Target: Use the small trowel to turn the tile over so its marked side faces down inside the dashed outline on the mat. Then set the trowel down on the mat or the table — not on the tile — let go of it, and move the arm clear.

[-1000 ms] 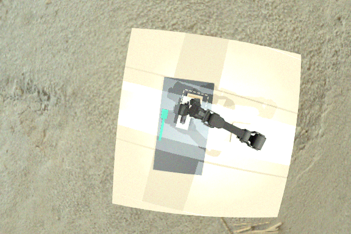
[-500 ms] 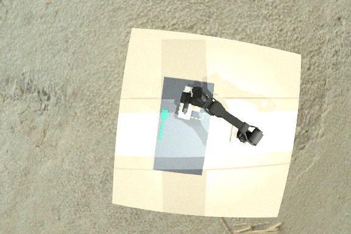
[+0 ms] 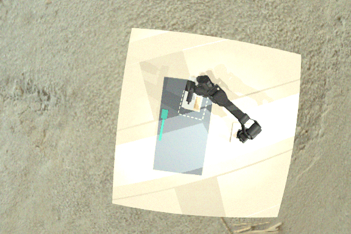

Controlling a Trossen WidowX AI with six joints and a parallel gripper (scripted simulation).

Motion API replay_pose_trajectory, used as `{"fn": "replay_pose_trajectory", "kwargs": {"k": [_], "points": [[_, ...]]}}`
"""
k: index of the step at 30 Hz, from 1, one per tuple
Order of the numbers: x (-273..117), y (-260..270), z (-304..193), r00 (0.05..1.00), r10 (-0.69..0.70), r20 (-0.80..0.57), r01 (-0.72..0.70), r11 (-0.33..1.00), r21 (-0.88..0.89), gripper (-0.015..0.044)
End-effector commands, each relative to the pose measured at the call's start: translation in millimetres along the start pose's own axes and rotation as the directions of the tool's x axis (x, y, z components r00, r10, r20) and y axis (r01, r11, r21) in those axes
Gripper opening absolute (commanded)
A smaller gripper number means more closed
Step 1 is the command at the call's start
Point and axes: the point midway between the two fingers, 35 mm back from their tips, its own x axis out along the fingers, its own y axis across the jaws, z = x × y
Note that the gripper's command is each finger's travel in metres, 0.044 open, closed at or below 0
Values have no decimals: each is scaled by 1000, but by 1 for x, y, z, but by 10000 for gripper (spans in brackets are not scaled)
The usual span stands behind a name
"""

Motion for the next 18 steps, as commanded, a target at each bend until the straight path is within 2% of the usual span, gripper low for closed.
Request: {"fn": "replay_pose_trajectory", "kwargs": {"k": [1, 18], "points": [[-6, 5, 20, 999, 31, 4, -31, 999, -12, 0], [-22, -25, 99, 997, 82, 12, -82, 997, -4, 0]]}}
